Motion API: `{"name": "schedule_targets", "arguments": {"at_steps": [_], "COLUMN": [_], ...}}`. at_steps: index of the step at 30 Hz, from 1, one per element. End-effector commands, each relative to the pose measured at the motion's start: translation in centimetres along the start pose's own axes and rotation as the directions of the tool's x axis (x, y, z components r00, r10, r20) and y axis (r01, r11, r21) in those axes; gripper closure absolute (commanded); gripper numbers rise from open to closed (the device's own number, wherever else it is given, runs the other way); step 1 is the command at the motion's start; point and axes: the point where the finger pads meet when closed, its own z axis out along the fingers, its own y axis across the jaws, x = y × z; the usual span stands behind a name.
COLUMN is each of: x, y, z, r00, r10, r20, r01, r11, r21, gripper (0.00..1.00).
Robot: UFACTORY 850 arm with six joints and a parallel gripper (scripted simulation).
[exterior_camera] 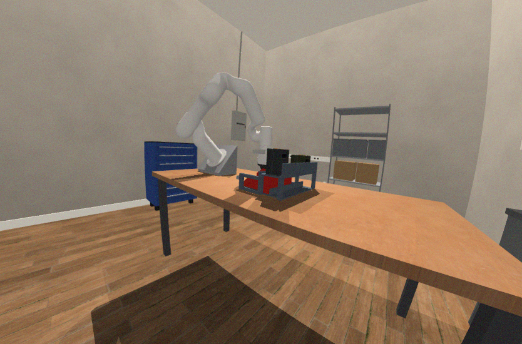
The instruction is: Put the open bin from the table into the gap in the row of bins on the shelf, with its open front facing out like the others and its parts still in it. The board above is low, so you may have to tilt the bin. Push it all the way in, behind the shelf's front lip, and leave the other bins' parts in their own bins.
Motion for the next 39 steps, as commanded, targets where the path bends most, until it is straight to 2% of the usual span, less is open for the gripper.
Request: {"name": "schedule_targets", "arguments": {"at_steps": [1,15,20,32,39], "x": [0.0,0.0,0.0,0.0,0.0], "y": [-0.6,-1.0,-2.0,-2.0,-3.0], "z": [-0.1,-0.1,-0.1,-0.1,-0.1], "r00": [1.0,1.0,1.0,1.0,1.0], "r10": [0.001,0.001,0.001,0.001,0.001], "r20": [0.001,0.001,0.001,0.001,0.001], "r01": [-0.001,-0.001,-0.001,-0.001,-0.001], "r11": [1.0,1.0,1.0,1.0,1.0], "r21": [0.001,0.001,0.001,0.001,0.001], "gripper": [1.0,1.0,1.0,1.0,1.0]}}
